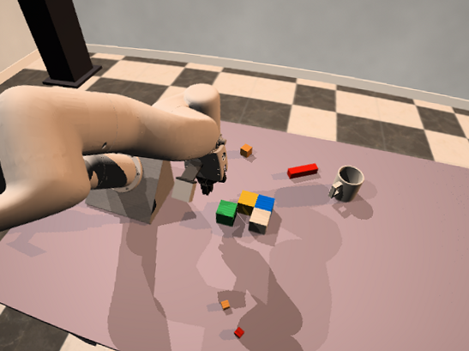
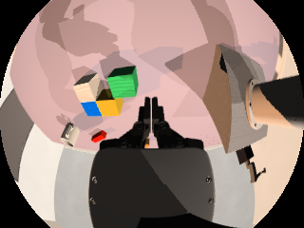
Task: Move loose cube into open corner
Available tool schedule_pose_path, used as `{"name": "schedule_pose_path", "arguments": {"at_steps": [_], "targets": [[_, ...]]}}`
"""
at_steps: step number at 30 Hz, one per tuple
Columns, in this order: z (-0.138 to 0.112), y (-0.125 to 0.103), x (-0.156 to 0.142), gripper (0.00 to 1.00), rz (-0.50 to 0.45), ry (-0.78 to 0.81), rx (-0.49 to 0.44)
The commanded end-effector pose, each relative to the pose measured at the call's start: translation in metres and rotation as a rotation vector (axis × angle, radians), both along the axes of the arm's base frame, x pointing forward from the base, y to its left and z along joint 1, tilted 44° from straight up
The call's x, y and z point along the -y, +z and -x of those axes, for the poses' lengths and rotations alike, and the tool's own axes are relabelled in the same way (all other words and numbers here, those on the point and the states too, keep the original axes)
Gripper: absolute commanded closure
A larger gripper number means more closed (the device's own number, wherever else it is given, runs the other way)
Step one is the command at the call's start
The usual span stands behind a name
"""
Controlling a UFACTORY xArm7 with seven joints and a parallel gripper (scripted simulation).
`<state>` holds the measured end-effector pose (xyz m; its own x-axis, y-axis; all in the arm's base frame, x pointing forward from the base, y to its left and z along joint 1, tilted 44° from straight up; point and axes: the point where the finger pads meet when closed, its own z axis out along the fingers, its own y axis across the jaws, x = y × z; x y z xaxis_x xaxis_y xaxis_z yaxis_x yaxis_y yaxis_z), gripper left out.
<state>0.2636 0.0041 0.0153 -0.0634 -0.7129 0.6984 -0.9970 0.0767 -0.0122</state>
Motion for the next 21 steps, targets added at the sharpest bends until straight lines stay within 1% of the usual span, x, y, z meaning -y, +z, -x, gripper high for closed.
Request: {"name": "schedule_pose_path", "arguments": {"at_steps": [1,14,16,21], "targets": [[-0.001,-0.002,0.001,1.0,-0.002,0.003,0.003],[0.0,-0.023,0.021,1.0,-0.002,0.003,0.003],[0.0,-0.023,0.021,1.0,-0.002,0.003,0.003],[0.001,-0.034,0.032,1.0,-0.002,0.003,0.003]]}}
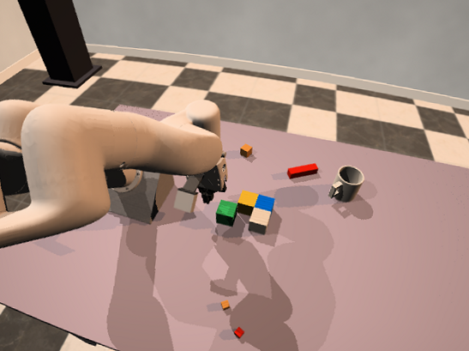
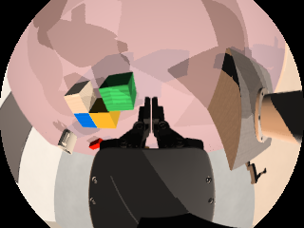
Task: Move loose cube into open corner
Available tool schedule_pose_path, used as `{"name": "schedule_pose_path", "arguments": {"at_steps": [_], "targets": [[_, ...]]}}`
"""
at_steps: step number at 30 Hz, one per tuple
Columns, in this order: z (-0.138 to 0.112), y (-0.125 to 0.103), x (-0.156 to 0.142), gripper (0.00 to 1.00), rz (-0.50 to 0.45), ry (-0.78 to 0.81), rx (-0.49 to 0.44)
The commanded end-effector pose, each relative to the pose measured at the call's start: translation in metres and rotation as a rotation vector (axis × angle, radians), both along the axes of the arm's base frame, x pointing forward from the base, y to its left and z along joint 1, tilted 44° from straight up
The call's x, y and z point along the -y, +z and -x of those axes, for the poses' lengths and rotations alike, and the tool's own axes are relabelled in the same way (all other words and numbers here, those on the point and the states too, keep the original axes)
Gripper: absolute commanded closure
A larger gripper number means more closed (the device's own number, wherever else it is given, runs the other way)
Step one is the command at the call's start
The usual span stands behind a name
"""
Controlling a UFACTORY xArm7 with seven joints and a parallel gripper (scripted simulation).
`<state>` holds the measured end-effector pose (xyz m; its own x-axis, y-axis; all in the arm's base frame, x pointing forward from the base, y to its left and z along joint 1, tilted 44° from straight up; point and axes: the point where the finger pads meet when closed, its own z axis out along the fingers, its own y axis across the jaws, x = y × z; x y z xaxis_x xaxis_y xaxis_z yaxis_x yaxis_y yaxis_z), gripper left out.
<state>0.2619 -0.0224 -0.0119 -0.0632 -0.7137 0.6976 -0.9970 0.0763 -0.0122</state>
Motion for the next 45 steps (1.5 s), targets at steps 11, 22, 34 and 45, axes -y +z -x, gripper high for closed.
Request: {"name": "schedule_pose_path", "arguments": {"at_steps": [11,22,34,45], "targets": [[0.0,-0.026,0.025,1.0,-0.001,0.002,0.003],[0.001,-0.038,0.036,1.0,-0.001,0.002,0.003],[0.001,-0.04,0.038,1.0,-0.001,0.002,0.003],[0.001,-0.04,0.038,1.0,-0.001,0.002,0.003]]}}
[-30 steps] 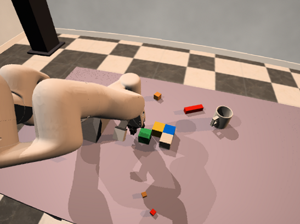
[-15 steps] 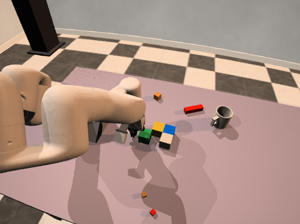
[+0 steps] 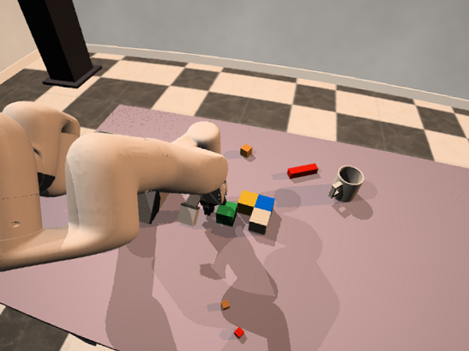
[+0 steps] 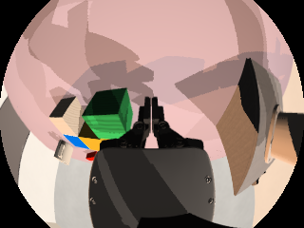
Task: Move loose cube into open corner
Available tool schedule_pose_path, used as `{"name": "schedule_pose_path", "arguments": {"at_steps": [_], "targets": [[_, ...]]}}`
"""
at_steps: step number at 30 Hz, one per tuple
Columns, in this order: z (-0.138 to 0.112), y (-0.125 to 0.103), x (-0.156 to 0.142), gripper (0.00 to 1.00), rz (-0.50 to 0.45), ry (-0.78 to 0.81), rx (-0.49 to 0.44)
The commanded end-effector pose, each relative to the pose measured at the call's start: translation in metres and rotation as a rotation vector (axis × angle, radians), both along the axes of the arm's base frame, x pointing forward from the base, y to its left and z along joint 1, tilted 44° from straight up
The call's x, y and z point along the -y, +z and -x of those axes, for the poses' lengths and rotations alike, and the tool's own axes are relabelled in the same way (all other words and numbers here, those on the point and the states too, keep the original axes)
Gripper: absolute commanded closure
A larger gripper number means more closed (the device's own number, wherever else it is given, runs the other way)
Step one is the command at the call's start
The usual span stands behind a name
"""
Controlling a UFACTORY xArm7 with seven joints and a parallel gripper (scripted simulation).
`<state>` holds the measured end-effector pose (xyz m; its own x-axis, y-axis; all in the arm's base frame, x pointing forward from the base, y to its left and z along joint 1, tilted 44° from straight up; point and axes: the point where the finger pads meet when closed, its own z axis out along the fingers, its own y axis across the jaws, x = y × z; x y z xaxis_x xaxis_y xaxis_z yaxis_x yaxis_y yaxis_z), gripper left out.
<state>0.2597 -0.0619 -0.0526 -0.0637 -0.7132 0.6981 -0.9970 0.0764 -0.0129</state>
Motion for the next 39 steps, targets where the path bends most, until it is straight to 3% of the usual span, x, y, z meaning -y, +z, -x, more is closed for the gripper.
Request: {"name": "schedule_pose_path", "arguments": {"at_steps": [1,39], "targets": [[-0.001,0.0002,-0.0012,1.0,-0.002,0.002,0.002],[-0.0105,-0.0002,-0.0011,1.0,-0.002,0.002,0.002]]}}
